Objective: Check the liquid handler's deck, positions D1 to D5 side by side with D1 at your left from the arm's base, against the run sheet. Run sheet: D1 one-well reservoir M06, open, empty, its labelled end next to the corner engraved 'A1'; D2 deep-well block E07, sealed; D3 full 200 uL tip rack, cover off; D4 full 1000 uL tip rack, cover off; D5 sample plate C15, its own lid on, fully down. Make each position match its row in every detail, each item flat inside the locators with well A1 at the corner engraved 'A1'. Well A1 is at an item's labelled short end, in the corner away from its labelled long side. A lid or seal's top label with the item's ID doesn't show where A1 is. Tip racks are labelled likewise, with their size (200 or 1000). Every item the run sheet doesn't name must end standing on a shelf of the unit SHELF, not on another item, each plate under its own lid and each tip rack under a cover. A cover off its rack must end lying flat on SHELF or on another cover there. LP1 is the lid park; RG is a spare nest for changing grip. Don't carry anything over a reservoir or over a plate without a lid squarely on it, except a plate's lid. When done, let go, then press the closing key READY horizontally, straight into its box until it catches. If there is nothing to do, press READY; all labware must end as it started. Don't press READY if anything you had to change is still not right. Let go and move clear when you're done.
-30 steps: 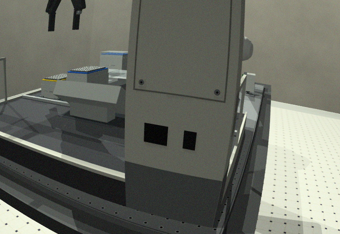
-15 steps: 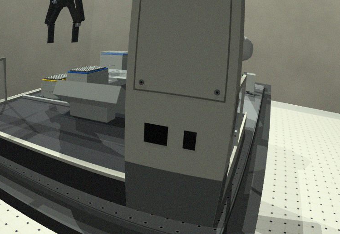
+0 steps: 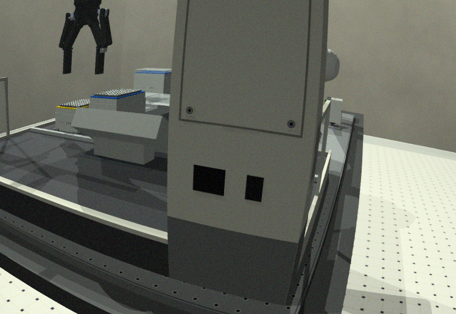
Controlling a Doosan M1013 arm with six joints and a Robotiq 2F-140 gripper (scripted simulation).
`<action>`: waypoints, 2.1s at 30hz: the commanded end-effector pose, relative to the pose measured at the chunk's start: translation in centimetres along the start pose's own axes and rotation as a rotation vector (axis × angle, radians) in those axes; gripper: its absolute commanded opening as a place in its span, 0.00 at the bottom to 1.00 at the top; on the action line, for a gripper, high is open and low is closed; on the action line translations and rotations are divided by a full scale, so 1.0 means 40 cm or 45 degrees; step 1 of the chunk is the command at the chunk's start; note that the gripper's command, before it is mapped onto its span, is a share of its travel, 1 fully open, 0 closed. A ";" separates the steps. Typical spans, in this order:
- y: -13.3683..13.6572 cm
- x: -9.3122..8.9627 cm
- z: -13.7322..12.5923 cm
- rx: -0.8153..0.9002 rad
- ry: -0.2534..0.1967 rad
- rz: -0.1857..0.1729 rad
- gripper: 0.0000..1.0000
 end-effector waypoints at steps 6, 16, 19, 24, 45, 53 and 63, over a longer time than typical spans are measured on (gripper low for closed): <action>0.000 -0.015 0.001 0.000 0.003 0.000 0.79; 0.000 -0.015 0.001 0.000 0.003 -0.001 0.79; 0.000 -0.015 0.001 0.000 0.003 -0.001 0.79; 0.000 -0.015 0.001 0.000 0.003 -0.001 0.79; -0.112 -0.015 0.005 0.000 0.003 0.000 0.79; -0.212 -0.015 0.008 0.000 0.003 0.000 0.79; -0.309 -0.015 0.012 0.000 0.003 0.000 0.79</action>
Point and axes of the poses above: the point where the finger pads meet when closed, its own x axis back along the fingers, its own y axis across the jaws, z = x × y, the point moved 1 cm from there along x, back along the fingers, and after that the axes turned 2 degrees about x, right-handed, at the moved point
